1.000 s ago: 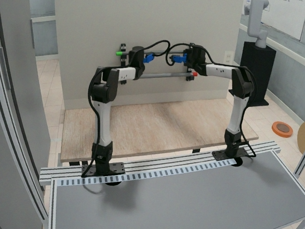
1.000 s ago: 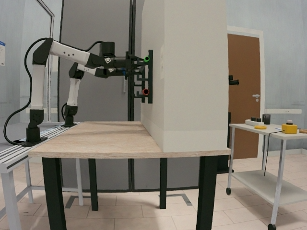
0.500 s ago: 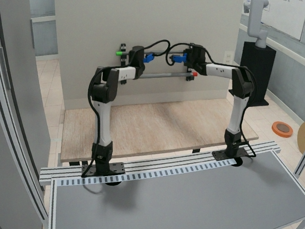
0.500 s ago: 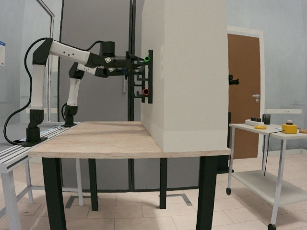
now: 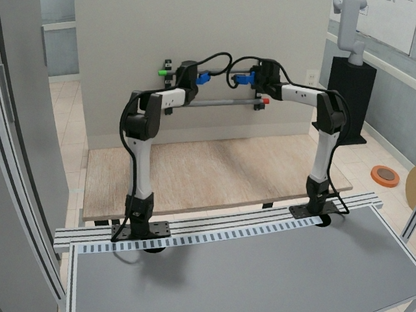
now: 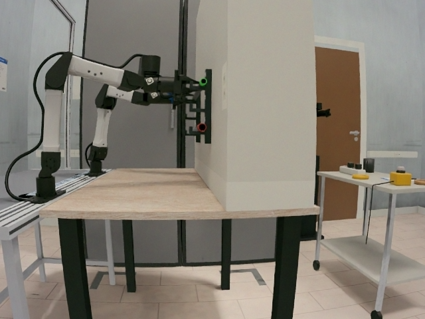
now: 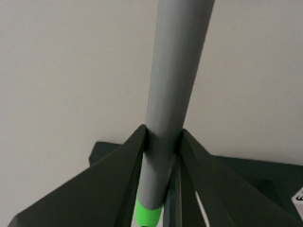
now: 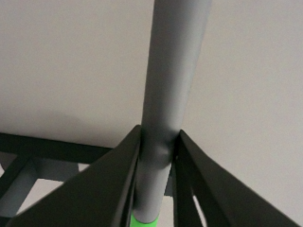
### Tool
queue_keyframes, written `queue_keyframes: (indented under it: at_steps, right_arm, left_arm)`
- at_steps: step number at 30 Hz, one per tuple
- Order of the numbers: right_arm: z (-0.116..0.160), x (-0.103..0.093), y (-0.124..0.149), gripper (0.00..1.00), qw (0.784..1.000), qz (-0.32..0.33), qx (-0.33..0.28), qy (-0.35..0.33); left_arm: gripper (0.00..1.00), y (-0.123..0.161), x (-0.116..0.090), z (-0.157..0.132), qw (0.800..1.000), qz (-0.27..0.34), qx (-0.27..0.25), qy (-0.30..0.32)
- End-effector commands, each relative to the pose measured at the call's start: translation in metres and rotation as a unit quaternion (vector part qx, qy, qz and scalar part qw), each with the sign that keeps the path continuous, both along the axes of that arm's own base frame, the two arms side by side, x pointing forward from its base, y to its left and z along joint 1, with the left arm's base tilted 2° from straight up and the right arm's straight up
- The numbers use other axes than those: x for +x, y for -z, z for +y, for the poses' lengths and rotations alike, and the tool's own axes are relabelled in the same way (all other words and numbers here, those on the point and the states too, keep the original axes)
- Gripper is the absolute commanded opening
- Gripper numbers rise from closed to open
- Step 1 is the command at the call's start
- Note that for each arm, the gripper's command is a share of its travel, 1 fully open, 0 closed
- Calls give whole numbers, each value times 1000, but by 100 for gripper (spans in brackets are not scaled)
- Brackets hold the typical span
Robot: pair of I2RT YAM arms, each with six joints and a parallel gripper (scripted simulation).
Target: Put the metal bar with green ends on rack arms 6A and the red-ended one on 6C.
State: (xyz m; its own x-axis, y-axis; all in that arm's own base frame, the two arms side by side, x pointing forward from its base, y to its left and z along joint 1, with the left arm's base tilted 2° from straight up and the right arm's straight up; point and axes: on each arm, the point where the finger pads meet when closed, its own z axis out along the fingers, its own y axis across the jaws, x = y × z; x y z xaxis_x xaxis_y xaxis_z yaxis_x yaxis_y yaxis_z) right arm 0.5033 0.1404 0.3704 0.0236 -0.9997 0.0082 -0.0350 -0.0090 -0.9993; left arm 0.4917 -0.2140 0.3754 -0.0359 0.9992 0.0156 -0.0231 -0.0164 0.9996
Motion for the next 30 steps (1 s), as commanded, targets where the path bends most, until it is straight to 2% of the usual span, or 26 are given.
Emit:
queue_keyframes:
  at_steps: [1,30]
  right_arm:
    - [0,-8,-28,0,1000,-16,4,-1]
    - [0,-8,-51,0,1000,-16,4,-1]
  left_arm:
    - [0,-12,-4,-8,1000,0,1,9]
    - [0,-35,-5,-8,1000,0,1,9]
